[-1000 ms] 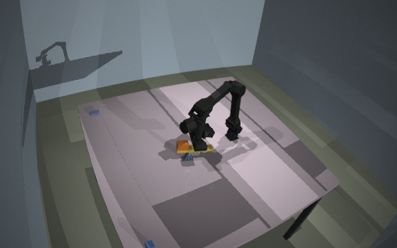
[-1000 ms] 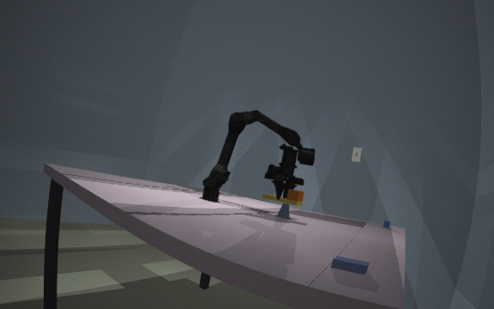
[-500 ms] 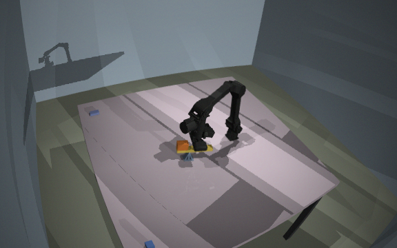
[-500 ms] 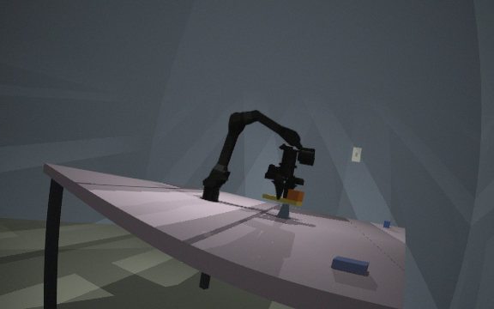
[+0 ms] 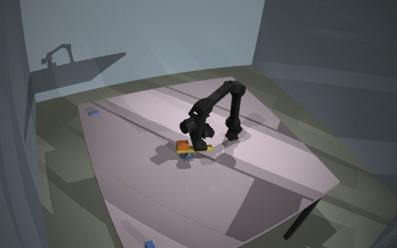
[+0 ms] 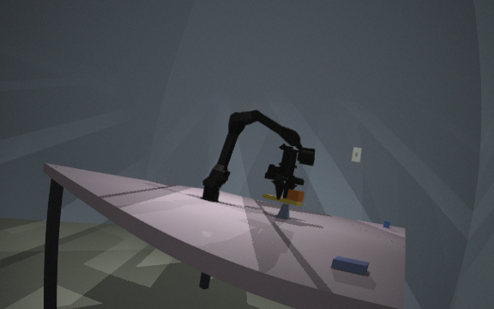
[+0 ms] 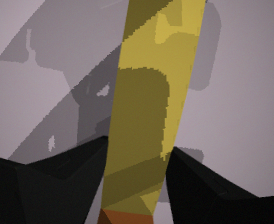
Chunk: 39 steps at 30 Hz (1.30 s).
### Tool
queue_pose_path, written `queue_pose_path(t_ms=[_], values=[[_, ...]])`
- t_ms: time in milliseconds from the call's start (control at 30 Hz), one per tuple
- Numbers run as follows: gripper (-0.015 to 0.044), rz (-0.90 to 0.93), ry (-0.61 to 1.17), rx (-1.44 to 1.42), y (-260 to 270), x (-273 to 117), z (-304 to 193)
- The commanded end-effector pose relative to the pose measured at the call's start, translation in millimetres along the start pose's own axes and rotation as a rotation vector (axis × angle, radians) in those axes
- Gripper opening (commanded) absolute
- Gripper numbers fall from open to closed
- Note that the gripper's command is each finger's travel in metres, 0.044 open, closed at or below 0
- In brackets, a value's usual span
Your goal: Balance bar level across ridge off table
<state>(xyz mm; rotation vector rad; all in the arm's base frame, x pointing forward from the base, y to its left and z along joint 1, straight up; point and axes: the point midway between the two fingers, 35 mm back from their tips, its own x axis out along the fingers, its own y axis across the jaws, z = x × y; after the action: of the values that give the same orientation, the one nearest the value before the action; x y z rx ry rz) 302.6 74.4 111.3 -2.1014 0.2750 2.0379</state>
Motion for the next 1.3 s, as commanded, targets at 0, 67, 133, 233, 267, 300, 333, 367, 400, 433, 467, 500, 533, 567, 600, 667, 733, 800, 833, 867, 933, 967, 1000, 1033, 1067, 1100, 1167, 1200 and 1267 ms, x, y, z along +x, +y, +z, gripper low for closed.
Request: queue_pose_path(t_ms=[0,67,133,233,267,300,333,367,400,433,467,500,533,567,600,667,733,800,833,867,933,967,1000,1033,1067,1100,1167,1200,1267], values=[[0.0,0.0,0.0,0.0,0.0,0.0,0.0],[0.0,0.0,0.0,0.0,0.0,0.0,0.0],[0.0,0.0,0.0,0.0,0.0,0.0,0.0],[0.0,0.0,0.0,0.0,0.0,0.0,0.0],[0.0,0.0,0.0,0.0,0.0,0.0,0.0],[0.0,0.0,0.0,0.0,0.0,0.0,0.0],[0.0026,0.0,0.0,0.0,0.0,0.0,0.0],[0.0052,0.0,0.0,0.0,0.0,0.0,0.0],[0.0079,0.0,0.0,0.0,0.0,0.0,0.0],[0.0105,0.0,0.0,0.0,0.0,0.0,0.0],[0.0131,0.0,0.0,0.0,0.0,0.0,0.0],[0.0158,0.0,0.0,0.0,0.0,0.0,0.0],[0.0167,0.0,0.0,0.0,0.0,0.0,0.0],[0.0167,0.0,0.0,0.0,0.0,0.0,0.0],[0.0167,0.0,0.0,0.0,0.0,0.0,0.0],[0.0167,0.0,0.0,0.0,0.0,0.0,0.0],[0.0167,0.0,0.0,0.0,0.0,0.0,0.0],[0.0167,0.0,0.0,0.0,0.0,0.0,0.0],[0.0167,0.0,0.0,0.0,0.0,0.0,0.0],[0.0167,0.0,0.0,0.0,0.0,0.0,0.0],[0.0167,0.0,0.0,0.0,0.0,0.0,0.0],[0.0167,0.0,0.0,0.0,0.0,0.0,0.0],[0.0168,0.0,0.0,0.0,0.0,0.0,0.0],[0.0168,0.0,0.0,0.0,0.0,0.0,0.0],[0.0168,0.0,0.0,0.0,0.0,0.0,0.0],[0.0168,0.0,0.0,0.0,0.0,0.0,0.0],[0.0169,0.0,0.0,0.0,0.0,0.0,0.0],[0.0169,0.0,0.0,0.0,0.0,0.0,0.0],[0.0169,0.0,0.0,0.0,0.0,0.0,0.0]])
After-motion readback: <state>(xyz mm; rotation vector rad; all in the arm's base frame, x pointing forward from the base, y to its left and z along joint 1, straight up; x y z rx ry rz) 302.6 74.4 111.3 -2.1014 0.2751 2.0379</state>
